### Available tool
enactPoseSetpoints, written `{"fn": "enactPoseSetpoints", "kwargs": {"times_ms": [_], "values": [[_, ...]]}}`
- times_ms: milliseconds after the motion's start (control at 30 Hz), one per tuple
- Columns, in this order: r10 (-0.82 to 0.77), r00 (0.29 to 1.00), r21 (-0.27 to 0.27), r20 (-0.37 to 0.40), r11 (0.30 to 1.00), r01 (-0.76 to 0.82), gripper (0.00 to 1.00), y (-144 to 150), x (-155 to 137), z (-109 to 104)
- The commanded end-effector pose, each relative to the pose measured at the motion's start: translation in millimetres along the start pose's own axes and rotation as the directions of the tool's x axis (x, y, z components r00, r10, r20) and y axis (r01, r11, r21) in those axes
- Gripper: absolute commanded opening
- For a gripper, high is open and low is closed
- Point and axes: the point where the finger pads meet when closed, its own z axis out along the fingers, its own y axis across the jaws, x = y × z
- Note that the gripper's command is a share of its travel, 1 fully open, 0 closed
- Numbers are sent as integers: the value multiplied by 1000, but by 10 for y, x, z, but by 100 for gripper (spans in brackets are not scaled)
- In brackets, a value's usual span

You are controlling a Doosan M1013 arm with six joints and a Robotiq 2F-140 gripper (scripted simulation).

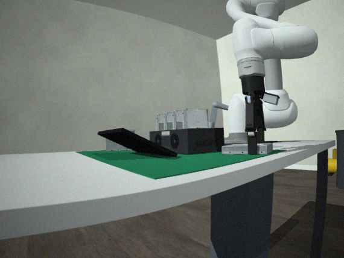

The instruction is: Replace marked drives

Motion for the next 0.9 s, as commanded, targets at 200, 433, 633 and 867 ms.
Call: {"fn": "enactPoseSetpoints", "kwargs": {"times_ms": [200,433,633,867], "values": [[0,1000,-1,-1,1000,0,72,3,2,-12],[0,1000,-1,-1,1000,0,72,3,2,-16],[0,1000,-1,-1,1000,0,71,3,2,-23],[0,1000,-1,-1,1000,0,71,3,2,-29]]}}
